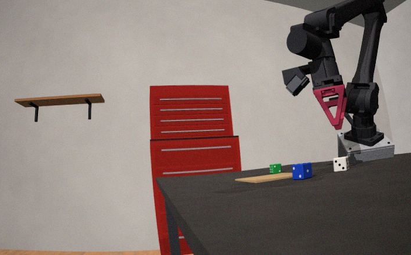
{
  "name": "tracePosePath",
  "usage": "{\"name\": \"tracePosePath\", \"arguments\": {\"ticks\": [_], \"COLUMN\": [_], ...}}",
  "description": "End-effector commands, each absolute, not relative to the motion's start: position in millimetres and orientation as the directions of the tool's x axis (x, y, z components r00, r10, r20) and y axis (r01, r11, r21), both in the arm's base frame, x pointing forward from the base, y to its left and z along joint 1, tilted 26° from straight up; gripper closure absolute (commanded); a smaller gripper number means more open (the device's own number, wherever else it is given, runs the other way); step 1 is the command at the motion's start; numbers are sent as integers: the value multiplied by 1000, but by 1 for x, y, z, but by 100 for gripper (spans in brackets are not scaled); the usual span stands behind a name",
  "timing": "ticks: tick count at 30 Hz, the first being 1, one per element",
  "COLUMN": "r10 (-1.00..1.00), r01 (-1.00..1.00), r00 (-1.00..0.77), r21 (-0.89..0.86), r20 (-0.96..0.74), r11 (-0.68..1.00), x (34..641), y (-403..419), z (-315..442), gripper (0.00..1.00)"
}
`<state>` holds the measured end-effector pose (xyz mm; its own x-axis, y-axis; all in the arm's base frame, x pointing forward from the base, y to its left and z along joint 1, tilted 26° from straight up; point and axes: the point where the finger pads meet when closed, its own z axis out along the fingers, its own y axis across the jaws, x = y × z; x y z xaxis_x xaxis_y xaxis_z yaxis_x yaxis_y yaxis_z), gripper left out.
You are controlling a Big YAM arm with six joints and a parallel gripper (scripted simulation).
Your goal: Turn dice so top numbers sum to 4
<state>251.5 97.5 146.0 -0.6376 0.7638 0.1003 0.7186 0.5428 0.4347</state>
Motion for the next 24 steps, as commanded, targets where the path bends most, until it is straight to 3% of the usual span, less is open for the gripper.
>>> {"name": "tracePosePath", "arguments": {"ticks": [1,12,13,24], "r10": [841,865,865,863], "r01": [808,839,839,837], "r00": [-516,-465,-465,-470], "r21": [418,404,404,405], "r20": [162,187,187,185], "r11": [415,364,364,369], "x": [253,253,253,253], "y": [98,98,98,98], "z": [144,143,143,143], "gripper": [0,0,55,55]}}
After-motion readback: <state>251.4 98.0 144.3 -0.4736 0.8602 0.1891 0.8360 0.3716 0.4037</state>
